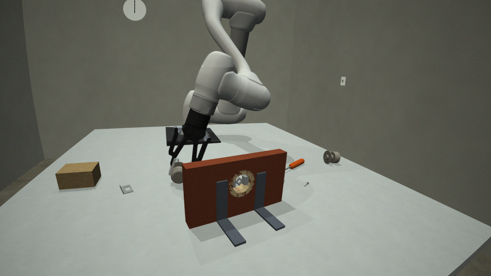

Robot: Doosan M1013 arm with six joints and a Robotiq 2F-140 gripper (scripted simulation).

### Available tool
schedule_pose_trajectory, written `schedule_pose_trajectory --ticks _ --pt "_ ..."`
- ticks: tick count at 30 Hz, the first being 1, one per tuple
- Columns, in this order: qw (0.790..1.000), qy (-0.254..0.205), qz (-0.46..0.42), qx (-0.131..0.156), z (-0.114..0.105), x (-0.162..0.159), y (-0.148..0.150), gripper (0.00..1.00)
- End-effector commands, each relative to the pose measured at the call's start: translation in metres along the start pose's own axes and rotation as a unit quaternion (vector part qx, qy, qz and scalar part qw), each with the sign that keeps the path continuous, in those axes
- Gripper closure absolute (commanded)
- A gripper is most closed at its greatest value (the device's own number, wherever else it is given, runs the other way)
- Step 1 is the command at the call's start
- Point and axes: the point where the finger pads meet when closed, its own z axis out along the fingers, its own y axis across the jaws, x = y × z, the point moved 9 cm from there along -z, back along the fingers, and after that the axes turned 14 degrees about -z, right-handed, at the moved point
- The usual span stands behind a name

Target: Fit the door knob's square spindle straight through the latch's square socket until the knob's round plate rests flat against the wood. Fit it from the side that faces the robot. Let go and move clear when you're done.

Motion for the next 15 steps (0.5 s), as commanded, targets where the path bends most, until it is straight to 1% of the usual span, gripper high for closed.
schedule_pose_trajectory --ticks 1,10,15 --pt "1.000 0.000 0.000 0.000 0.0001 0.0001 0.0001 0.58" --pt "1.000 0.000 0.000 0.000 -0.0004 0.0001 -0.0001 0.58" --pt "1.000 0.000 0.000 0.000 -0.0066 0.0007 -0.0023 0.58"
